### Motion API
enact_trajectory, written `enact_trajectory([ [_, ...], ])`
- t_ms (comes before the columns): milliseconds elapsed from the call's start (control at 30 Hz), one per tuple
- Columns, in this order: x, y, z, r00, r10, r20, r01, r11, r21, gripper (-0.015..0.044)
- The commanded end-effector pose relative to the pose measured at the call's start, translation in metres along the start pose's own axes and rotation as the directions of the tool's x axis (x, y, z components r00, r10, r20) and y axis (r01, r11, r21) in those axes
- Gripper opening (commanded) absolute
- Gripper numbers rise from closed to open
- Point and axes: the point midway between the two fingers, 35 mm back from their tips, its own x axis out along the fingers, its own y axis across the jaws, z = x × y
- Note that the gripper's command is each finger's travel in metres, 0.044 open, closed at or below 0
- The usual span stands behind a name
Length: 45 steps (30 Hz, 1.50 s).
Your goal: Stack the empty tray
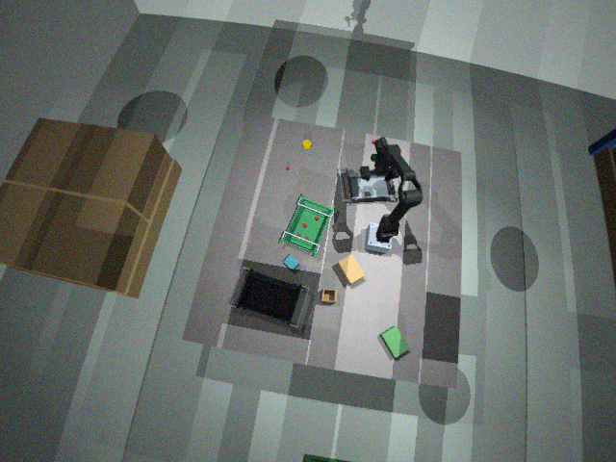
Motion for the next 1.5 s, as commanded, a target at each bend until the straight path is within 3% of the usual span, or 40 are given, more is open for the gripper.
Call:
enact_trajectory([
  [0,0.029,0.001,-0.03,1.0,0.01,0.019,-0.02,0.664,0.747,0.044],
  [267,0.043,0.0,-0.044,1.0,0.007,0.02,-0.021,0.333,0.943,0.044],
  [500,0.051,0.0,-0.052,1.0,0.005,0.021,-0.021,0.019,1.0,0.044],
  [1233,0.052,0.0,-0.053,1.0,0.005,0.021,-0.021,0.008,1.0,0.044],
  [1467,0.073,0.0,-0.049,1.0,0.004,0.02,-0.02,0.007,1.0,0.044],
])
